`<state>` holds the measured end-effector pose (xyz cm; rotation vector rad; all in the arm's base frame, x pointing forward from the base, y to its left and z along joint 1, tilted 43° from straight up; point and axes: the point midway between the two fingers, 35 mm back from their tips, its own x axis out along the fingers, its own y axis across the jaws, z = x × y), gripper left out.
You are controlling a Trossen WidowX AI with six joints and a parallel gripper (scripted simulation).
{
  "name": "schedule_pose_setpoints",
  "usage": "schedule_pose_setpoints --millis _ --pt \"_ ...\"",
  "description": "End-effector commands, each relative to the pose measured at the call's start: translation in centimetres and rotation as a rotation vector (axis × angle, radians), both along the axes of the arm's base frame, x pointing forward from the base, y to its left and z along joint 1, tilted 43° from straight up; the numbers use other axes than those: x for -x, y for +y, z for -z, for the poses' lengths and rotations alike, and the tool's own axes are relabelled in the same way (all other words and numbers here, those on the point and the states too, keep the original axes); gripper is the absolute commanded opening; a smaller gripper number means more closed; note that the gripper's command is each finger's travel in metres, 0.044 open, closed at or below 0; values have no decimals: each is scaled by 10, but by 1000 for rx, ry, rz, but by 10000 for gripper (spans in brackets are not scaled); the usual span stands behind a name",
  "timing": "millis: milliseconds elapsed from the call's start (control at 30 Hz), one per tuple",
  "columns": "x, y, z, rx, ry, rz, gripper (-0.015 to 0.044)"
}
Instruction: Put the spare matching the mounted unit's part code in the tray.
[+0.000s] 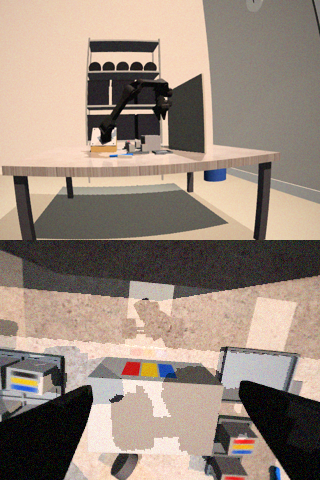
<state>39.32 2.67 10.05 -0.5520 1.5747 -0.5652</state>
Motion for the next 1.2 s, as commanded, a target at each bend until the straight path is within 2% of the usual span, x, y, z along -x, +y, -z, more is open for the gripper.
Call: schedule_pose_setpoints --millis 0,200,467,833,1167 --pt "-1 -2 1 7 6 -2 440" --pt "4 -8 -4 12 -35 50 440" --pt "77 -78 -47 93 -532 673 440" --pt "161 -121 -58 190 -977 1208 440" --pt "169 -124 -57 200 -1018 1256 440"
